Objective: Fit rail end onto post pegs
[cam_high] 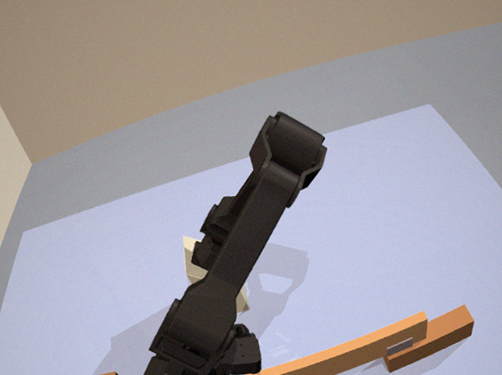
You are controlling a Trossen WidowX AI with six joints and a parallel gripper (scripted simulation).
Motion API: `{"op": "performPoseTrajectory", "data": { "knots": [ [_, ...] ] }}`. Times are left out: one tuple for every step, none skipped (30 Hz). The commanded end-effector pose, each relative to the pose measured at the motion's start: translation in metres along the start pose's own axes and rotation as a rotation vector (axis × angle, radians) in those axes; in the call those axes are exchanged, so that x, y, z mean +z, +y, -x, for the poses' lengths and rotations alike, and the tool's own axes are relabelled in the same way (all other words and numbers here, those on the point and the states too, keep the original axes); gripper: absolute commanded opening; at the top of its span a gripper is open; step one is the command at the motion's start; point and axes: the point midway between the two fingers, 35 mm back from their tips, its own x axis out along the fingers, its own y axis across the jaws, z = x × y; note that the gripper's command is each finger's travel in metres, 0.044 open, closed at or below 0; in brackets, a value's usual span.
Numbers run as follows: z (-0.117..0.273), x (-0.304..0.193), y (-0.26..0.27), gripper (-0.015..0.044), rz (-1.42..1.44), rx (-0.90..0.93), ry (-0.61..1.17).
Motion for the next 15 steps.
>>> {"op": "performPoseTrajectory", "data": {
  "knots": [
    [0.0031, -0.0032, -0.002, 0.0, 0.002, -0.011, 0.004],
    [0.0031, -0.0035, -0.002, 0.0, 0.002, -0.011, 0.004],
    [0.0031, -0.0038, -0.002, 0.0, 0.002, -0.011, 0.004],
    [0.003, -0.0041, -0.002, 0.0, 0.002, -0.011, 0.004],
    [0.003, -0.0043, -0.002, 0.0, 0.002, -0.011, 0.004],
    [0.003, -0.0046, -0.002, 0.0, 0.002, -0.011, 0.004],
    [0.003, -0.0049, -0.002, 0.0, 0.002, -0.011, 0.004],
    [0.003, -0.0051, -0.002, 0.0, 0.002, -0.011, 0.004],
    [0.003, -0.0054, -0.002, 0.0, 0.002, -0.011, 0.004],
    [0.003, -0.0056, -0.002, 0.0, 0.002, -0.011, 0.004],
    [0.003, -0.0059, -0.002, 0.0, 0.002, -0.011, 0.004],
    [0.003, -0.0062, -0.0019, 0.0, 0.002, -0.011, 0.004],
    [0.003, -0.0064, -0.0019, 0.0, 0.002, -0.011, 0.004],
    [0.003, -0.0067, -0.0019, 0.0, 0.002, -0.011, 0.004],
    [0.003, -0.0069, -0.0019, 0.0, 0.002, -0.011, 0.004]
  ]
}}
